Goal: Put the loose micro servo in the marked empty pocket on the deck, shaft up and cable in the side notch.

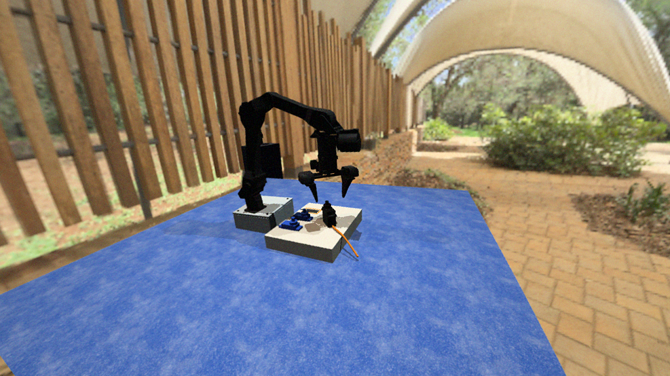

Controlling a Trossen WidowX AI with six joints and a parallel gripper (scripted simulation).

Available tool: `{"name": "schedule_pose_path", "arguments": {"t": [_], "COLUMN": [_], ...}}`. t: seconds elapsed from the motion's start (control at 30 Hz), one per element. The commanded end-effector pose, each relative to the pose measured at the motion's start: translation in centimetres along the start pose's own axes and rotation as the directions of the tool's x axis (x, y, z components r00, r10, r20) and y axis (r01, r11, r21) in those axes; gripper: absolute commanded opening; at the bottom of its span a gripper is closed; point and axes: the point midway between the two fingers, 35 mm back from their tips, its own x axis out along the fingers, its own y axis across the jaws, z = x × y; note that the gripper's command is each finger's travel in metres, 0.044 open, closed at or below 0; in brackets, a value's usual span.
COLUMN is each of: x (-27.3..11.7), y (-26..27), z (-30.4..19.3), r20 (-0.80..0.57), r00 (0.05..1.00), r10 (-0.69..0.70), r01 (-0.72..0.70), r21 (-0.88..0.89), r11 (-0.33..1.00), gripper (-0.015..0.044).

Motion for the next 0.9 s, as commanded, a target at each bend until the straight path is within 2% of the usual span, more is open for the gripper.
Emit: {"name": "schedule_pose_path", "arguments": {"t": [0.0,0.27,0.87], "x": [0.3,2.8,4.7], "y": [0.1,0.2,0.2], "z": [0.3,0.4,0.4], "r20": [0.014,0.014,0.014], "r00": [1.0,1.0,1.0], "r10": [0.008,0.008,0.008], "r01": [-0.008,-0.008,-0.008], "r21": [-0.021,-0.021,-0.021], "r11": [1.0,1.0,1.0], "gripper": [0.044,0.044,0.044]}}
